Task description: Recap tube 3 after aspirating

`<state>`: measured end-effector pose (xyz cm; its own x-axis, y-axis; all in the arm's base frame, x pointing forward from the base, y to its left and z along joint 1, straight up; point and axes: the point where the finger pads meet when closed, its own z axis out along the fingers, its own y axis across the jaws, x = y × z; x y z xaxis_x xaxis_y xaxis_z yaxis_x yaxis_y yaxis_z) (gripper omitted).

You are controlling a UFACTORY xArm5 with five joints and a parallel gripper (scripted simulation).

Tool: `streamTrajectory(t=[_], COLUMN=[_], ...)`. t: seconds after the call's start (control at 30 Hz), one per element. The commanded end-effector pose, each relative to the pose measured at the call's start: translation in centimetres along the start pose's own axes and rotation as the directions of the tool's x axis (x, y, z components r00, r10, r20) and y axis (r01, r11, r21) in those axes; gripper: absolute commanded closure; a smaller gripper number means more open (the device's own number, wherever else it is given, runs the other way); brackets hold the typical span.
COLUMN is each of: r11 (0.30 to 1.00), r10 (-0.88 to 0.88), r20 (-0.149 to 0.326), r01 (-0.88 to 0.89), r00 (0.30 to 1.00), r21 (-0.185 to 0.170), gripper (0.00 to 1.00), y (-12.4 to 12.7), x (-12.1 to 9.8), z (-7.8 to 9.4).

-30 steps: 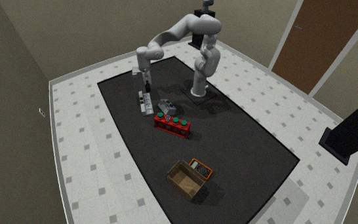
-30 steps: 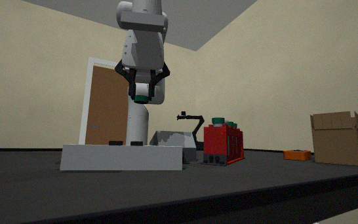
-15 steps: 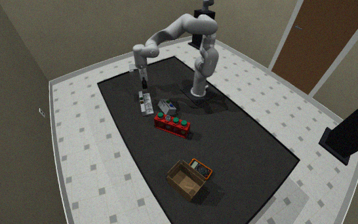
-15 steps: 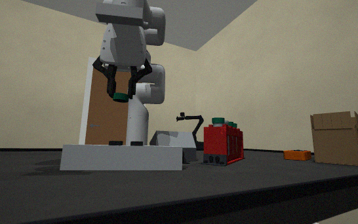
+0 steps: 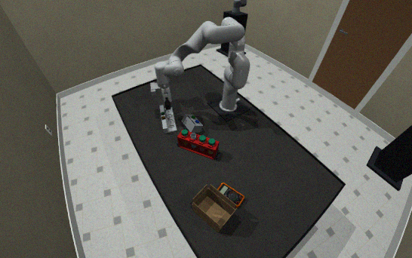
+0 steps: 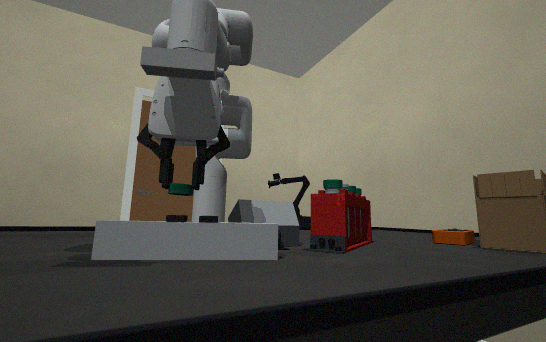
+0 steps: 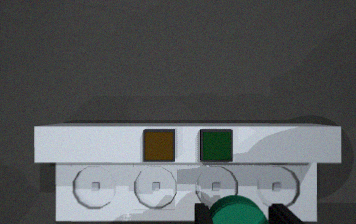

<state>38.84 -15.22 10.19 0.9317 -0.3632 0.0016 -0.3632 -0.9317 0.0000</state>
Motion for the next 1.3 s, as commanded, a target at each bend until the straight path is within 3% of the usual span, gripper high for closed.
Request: streamTrajectory(t=[0.0, 0.3, 1.27], r11=[1.000, 1.000, 1.000], r10=[0.000, 0.000, 0.000], r20=[-0.003, -0.003, -0.003], r01=[0.000, 0.000, 0.000], r00=[1.000, 1.000, 1.000], r21=[0.000, 0.000, 0.000], gripper=[1.00, 1.00, 1.00], y=[0.0, 0.0, 0.0], x=[0.2, 0.3, 0.2], z=[2.1, 6.4, 6.6])
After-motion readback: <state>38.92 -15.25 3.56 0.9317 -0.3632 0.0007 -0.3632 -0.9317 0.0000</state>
